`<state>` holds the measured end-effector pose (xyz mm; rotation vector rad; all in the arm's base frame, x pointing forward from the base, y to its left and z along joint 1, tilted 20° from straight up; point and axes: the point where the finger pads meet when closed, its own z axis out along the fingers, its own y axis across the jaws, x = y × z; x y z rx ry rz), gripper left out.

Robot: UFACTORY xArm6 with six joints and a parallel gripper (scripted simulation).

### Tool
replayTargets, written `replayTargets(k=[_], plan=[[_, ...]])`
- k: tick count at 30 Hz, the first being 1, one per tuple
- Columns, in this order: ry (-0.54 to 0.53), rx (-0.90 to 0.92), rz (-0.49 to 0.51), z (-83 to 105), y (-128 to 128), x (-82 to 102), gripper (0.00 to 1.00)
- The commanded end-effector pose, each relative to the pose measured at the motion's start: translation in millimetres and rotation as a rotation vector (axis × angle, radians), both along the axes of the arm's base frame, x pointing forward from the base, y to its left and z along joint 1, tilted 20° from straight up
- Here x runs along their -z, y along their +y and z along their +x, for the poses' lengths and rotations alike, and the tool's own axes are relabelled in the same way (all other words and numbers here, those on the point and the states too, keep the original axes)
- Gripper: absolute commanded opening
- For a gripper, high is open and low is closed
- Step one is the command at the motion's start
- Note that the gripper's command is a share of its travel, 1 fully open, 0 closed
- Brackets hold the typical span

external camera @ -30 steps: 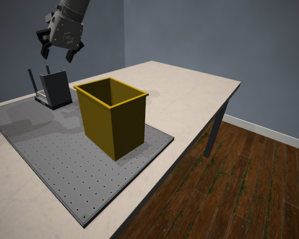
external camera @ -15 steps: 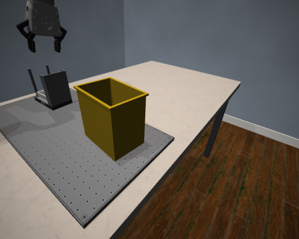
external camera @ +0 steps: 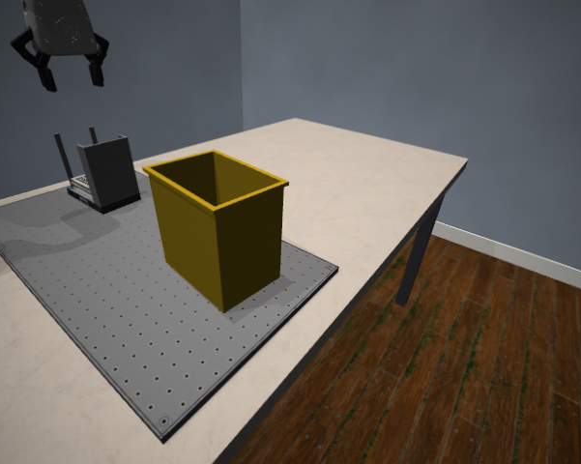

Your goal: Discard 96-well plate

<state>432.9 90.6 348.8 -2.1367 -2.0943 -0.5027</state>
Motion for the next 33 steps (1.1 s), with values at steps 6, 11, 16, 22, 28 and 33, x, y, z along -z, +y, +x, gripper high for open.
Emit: replayTargets(k=[6, 11, 16, 22, 28, 33], plan=[[-0.006, 0.0, 0.0, 0.8, 1, -0.9, 1.0], [-0.006, 0.0, 0.0, 1.6, 2, 3.9, 1.0], [-0.006, 0.0, 0.0, 2.9, 5, 11.7, 1.0], [-0.006, 0.0, 0.0, 4.6, 8, 21.1, 1.0], [-0.006, 0.0, 0.0, 5.6, 10, 27.3, 1.0], [-0.006, 0.0, 0.0, 7.0, 12, 35.1, 1.0]])
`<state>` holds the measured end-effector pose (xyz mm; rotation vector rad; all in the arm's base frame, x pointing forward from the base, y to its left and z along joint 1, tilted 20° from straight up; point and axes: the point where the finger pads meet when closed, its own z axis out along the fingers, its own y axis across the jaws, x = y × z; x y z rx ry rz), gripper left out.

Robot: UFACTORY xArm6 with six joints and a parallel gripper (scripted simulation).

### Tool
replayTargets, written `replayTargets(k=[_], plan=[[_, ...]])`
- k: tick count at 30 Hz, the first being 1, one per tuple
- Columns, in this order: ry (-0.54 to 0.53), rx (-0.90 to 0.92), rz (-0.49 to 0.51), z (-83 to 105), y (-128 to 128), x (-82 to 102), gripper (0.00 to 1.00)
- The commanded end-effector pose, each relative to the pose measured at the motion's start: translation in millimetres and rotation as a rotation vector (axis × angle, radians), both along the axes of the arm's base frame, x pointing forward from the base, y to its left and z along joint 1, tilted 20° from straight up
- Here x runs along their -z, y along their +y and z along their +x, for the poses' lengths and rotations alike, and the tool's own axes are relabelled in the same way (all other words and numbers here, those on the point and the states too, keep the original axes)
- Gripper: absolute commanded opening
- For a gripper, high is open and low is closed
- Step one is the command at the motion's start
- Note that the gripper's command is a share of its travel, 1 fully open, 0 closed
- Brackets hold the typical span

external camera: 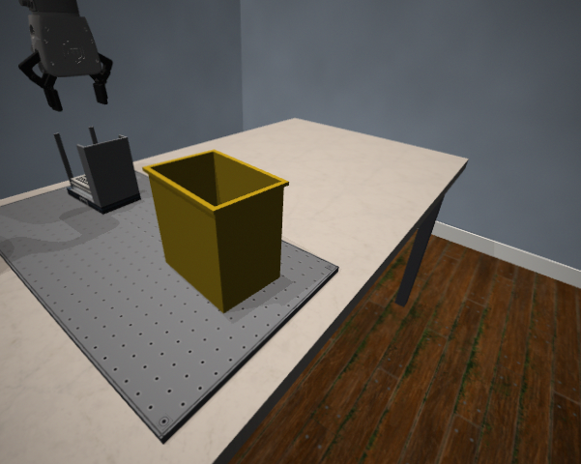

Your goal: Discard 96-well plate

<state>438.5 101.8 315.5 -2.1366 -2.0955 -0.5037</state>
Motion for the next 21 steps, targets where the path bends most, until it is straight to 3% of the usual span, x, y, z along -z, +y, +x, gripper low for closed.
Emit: replayTargets(k=[1, 21], plan=[[-0.004, 0.001, 0.0, 1.7, 2, 3.4, 1.0], [-0.004, 0.001, 0.001, 6.5, 11, 31.6, 1.0]])
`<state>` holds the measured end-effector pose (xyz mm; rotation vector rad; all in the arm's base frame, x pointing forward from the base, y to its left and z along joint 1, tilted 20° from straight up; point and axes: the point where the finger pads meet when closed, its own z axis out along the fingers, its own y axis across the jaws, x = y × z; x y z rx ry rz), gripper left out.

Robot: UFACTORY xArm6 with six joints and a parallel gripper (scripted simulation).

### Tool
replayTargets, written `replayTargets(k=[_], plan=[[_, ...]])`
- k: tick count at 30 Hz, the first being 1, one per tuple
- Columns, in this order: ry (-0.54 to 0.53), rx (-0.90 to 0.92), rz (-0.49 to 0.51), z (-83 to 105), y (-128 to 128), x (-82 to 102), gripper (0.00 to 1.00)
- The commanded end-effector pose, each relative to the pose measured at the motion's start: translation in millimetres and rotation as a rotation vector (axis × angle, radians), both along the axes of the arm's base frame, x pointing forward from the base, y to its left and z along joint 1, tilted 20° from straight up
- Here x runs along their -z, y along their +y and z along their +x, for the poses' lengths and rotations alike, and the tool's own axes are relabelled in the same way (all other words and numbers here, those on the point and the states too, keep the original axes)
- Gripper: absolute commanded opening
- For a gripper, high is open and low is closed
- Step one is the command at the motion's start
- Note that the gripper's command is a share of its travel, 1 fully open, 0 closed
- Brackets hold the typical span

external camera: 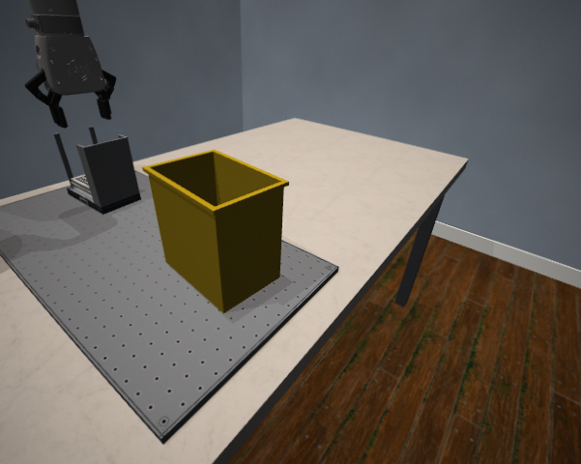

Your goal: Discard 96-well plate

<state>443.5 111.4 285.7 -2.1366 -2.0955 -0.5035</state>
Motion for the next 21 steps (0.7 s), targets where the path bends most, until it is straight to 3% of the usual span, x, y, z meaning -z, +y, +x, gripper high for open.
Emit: replayTargets(k=[1, 21], plan=[[-0.005, 0.001, 0.001, 1.8, 2, 3.3, 1.0], [-0.004, 0.001, 0.001, 6.4, 10, 30.0, 1.0]])
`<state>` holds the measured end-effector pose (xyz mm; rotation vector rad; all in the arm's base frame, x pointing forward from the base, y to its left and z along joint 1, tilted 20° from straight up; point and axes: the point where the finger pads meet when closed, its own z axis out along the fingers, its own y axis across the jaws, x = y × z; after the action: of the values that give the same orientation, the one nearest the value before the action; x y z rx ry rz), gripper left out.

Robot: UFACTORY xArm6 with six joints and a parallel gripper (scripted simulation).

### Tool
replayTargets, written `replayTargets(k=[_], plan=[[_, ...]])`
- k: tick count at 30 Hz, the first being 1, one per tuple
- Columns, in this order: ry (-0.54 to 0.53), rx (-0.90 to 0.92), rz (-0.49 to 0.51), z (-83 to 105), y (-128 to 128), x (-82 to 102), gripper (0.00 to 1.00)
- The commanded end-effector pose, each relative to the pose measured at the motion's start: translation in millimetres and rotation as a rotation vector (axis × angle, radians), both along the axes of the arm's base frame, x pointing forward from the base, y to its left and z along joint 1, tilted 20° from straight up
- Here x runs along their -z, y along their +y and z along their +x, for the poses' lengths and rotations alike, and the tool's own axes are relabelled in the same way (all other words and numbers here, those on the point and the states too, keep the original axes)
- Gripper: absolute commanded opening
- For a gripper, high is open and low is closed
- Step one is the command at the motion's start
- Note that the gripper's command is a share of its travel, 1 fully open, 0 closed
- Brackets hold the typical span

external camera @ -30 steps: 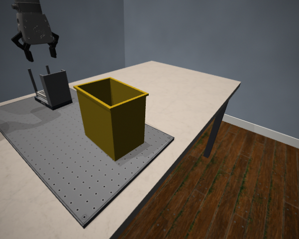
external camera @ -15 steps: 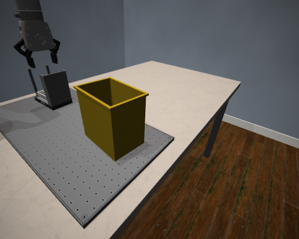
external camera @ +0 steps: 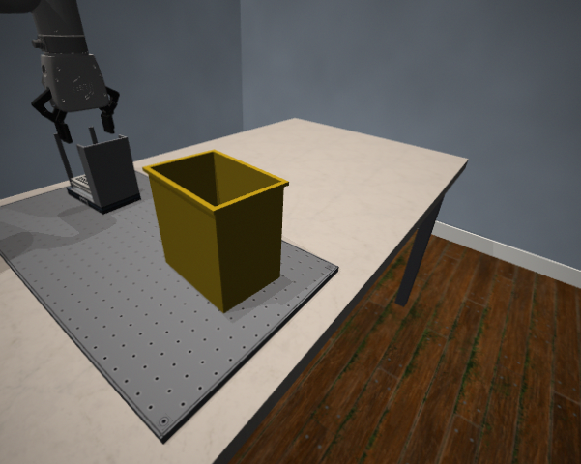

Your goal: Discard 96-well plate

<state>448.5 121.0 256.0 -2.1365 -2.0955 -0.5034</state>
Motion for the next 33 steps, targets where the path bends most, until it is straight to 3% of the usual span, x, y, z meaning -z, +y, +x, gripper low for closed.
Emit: replayTargets(k=[1, 33], plan=[[-0.005, 0.001, 0.001, 1.4, 1, 0.3, 1.0], [-0.004, 0.001, 0.001, 9.5, 16, 47.3, 1.0]])
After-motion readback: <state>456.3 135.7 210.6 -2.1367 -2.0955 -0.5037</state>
